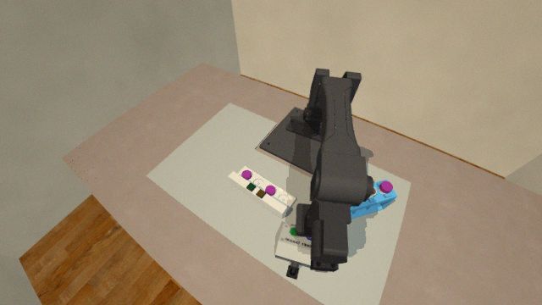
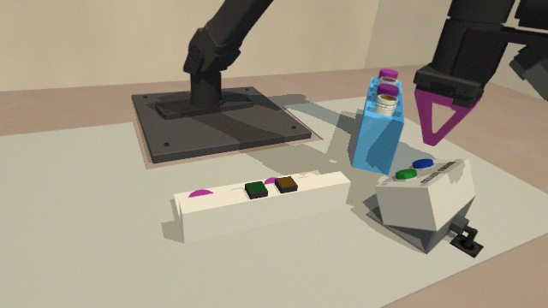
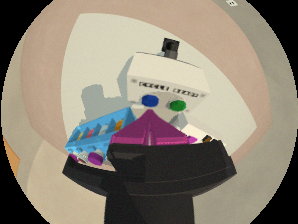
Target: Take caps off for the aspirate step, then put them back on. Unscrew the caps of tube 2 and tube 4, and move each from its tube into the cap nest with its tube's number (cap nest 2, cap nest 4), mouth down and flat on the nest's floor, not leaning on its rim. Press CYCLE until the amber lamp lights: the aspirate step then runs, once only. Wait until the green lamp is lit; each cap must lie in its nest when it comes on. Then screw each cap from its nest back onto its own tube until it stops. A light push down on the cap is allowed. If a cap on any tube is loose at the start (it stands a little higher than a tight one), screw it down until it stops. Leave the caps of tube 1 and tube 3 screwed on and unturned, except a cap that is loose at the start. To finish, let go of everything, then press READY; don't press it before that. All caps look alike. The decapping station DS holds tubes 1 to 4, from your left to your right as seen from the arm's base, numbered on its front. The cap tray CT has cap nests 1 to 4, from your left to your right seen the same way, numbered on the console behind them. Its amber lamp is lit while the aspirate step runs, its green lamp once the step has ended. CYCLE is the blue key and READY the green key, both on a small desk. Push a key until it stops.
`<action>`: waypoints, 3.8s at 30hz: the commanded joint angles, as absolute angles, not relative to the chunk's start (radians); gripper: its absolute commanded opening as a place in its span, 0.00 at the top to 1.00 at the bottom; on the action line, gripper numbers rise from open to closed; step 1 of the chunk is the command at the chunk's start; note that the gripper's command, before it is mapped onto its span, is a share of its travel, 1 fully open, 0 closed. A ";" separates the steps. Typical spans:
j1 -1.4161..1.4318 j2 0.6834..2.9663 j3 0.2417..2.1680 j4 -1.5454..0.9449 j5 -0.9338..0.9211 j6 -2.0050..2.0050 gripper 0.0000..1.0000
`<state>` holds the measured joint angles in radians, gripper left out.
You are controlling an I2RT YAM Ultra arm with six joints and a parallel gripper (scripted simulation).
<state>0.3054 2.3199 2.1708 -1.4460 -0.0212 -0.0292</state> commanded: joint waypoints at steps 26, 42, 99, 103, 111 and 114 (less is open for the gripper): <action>0.306 2.303 2.099 -1.380 -0.021 -0.015 1.00; 0.306 2.302 2.057 -1.339 -0.021 -0.014 1.00; 0.307 2.302 2.039 -1.322 -0.021 -0.014 1.00; 0.307 2.302 2.039 -1.322 -0.021 -0.014 1.00; 0.307 2.302 2.039 -1.322 -0.021 -0.014 1.00; 0.307 2.302 2.035 -1.316 -0.021 -0.014 1.00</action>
